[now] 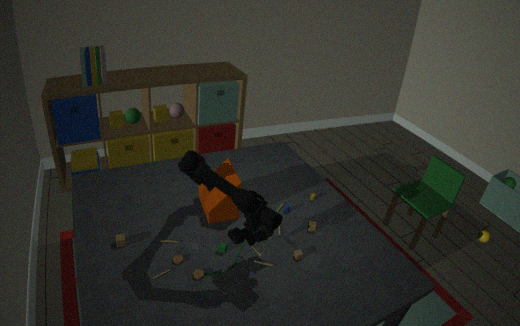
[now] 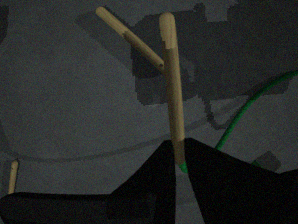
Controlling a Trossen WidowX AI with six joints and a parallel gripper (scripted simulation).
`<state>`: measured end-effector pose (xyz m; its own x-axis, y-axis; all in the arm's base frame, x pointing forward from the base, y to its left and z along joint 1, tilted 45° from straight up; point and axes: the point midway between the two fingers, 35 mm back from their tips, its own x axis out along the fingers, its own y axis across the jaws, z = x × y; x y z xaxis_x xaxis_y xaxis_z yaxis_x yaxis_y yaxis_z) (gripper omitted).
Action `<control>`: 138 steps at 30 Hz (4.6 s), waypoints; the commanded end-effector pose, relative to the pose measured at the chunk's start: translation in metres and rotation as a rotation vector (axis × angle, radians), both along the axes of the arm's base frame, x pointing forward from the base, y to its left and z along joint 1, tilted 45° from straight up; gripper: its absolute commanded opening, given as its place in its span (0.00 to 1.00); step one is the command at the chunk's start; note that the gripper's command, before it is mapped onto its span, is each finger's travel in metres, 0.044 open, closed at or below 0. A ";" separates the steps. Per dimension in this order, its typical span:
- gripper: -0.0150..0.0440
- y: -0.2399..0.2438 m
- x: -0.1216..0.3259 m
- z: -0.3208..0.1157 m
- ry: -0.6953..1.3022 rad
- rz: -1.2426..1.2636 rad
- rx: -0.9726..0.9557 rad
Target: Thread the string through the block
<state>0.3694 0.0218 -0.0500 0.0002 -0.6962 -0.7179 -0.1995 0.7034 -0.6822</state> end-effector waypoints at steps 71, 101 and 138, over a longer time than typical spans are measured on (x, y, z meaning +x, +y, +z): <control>0.25 -0.030 0.034 0.029 -1.669 -1.706 0.001; 0.25 -0.008 0.059 0.009 -1.666 -1.706 0.005; 0.25 0.011 0.074 -0.016 -1.662 -1.713 0.017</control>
